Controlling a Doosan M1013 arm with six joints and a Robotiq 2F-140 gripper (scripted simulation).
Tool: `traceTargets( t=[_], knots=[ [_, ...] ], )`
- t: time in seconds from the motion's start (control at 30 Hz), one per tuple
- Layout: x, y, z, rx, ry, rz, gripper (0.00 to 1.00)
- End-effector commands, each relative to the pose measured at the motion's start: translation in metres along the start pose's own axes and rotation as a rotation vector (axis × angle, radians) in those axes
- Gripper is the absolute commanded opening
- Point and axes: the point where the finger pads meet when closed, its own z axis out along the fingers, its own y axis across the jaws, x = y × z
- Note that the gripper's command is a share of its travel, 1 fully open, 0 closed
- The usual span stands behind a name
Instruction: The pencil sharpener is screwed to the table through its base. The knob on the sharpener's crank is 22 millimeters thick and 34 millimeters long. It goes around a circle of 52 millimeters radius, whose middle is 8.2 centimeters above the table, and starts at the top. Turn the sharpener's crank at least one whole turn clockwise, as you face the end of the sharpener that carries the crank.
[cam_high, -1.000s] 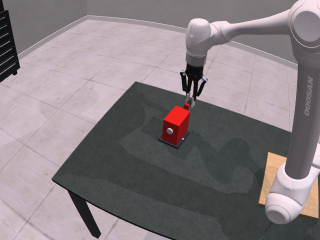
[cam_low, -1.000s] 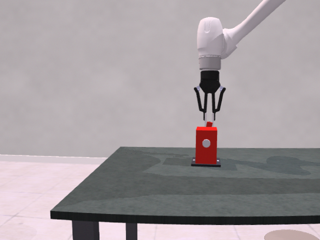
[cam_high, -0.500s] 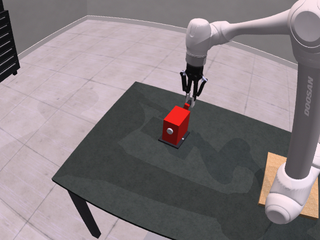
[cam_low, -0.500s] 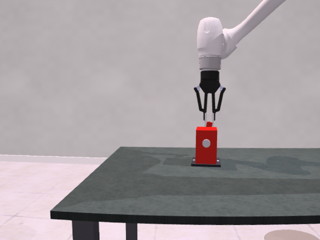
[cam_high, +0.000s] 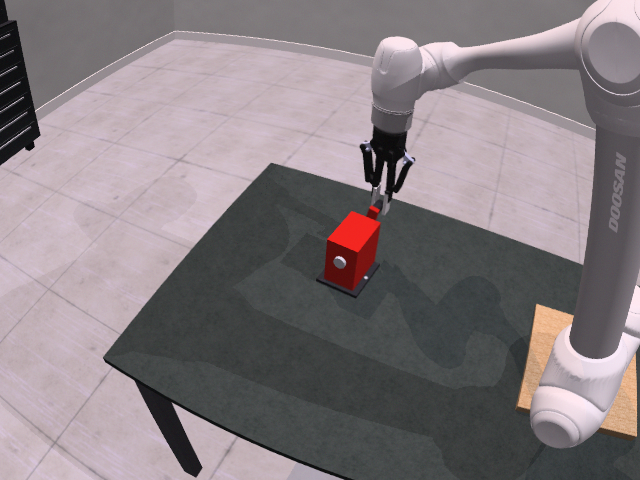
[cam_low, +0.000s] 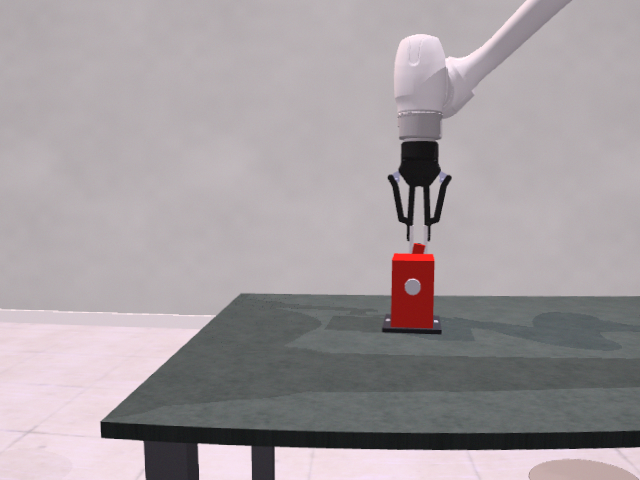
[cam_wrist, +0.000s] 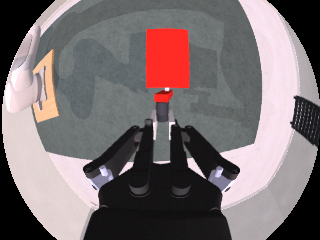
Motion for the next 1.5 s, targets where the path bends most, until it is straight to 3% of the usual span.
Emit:
traceTargets(
  t=[0.0,1.3,1.33,1.47],
  knots=[
    [0.0000,0.0025,-0.0004,0.000,0.000,0.000,0.00],
    [0.0000,0.0094,-0.0009,0.000,0.000,0.000,0.00],
    [0.0000,0.0094,-0.0009,0.000,0.000,0.000,0.32],
    [0.0000,0.0094,-0.0009,0.000,0.000,0.000,0.32]
  ],
)
